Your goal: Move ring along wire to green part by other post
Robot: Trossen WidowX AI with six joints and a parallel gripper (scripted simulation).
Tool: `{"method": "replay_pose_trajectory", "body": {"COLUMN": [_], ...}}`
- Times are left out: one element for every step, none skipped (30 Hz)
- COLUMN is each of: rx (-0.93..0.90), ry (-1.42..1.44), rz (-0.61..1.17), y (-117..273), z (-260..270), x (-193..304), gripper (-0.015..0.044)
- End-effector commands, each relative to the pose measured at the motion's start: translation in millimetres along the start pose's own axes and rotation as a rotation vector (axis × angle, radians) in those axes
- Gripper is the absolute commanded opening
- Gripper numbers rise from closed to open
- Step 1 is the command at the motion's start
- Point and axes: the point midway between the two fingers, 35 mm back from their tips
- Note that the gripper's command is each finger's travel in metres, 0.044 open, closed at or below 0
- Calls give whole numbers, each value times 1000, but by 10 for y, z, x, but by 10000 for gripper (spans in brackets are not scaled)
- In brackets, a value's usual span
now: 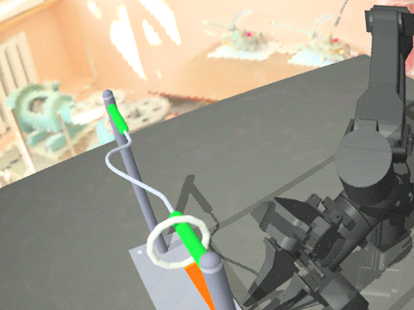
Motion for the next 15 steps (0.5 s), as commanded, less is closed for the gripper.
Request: {"method": "replay_pose_trajectory", "body": {"rx": [-1,0,0,1,1,1,2,2,2,2,2,1,1,1,1], "ry": [-7,-7,-8,-8,-9,-9,-10,-10,-10,-10,-10,-10,-10,-10,-10], "rz": [-1,0,1,2,3,3,3,3,3,3,2,1,0,-1,-1], "y": [60,89,120,152,184,217,249,281,313,345,377,409,440,466,482], "z": [14,17,20,23,24,25,25,24,22,19,16,12,7,2,-1], "x": [-4,-2,0,2,4,5,5,6,6,5,5,3,2,0,-1], "gripper": [160,160,160,160,160,160,160,160,160,160,160,160,160,160,160]}}
Point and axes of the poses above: the point midway between the two fingers, 35 mm back from their tips, its own y axis back along the fingers, its own z axis across the jaws, x = y × z, and after that the axes turned 14 degrees about -y, right-handed
